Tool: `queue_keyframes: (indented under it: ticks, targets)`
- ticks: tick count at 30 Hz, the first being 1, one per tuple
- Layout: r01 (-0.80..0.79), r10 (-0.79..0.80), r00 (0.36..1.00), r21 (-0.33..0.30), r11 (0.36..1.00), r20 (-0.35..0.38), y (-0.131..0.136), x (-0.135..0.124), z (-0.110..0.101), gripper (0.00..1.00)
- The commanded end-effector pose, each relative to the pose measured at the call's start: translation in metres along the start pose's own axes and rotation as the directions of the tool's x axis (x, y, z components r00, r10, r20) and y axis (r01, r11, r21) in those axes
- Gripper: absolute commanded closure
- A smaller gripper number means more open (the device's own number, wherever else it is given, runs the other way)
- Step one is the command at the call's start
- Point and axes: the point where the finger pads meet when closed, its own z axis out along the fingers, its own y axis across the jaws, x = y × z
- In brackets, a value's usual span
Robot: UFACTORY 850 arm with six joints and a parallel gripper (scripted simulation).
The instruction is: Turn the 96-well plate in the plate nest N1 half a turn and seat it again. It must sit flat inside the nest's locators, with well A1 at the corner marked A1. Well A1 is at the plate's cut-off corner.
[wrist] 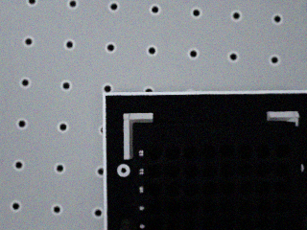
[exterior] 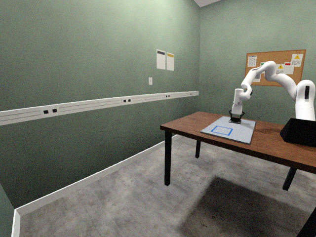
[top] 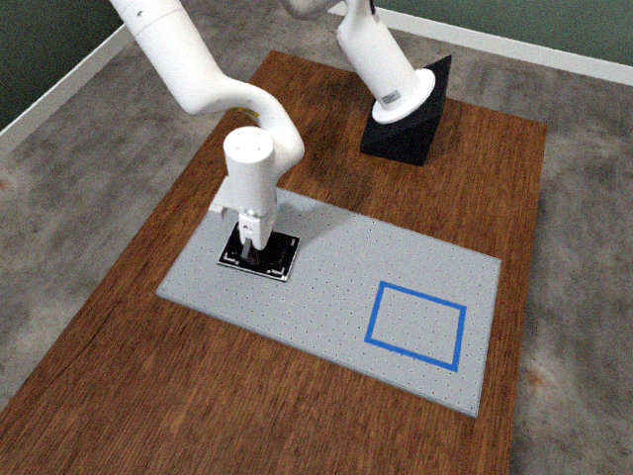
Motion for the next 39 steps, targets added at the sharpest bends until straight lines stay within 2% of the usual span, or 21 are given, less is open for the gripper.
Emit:
queue_keyframes:
  ticks: [1, 23, 24, 39]
  targets:
    - [0.0, 0.0, 1.0, 0.001, 1.0, 0.0, -0.0006, 0.0001, 0.0003, 1.0]
    - [0.0, 0.0, 1.0, 0.001, 1.0, 0.0, -0.0006, 0.0001, 0.003, 1.0]
    - [0.0, 0.0, 1.0, 0.001, 1.0, 0.0, -0.0006, 0.0001, 0.0036, 0.0]
    - [0.0, 0.0, 1.0, 0.001, 1.0, 0.0, -0.0006, 0.0001, 0.0036, 0.0]
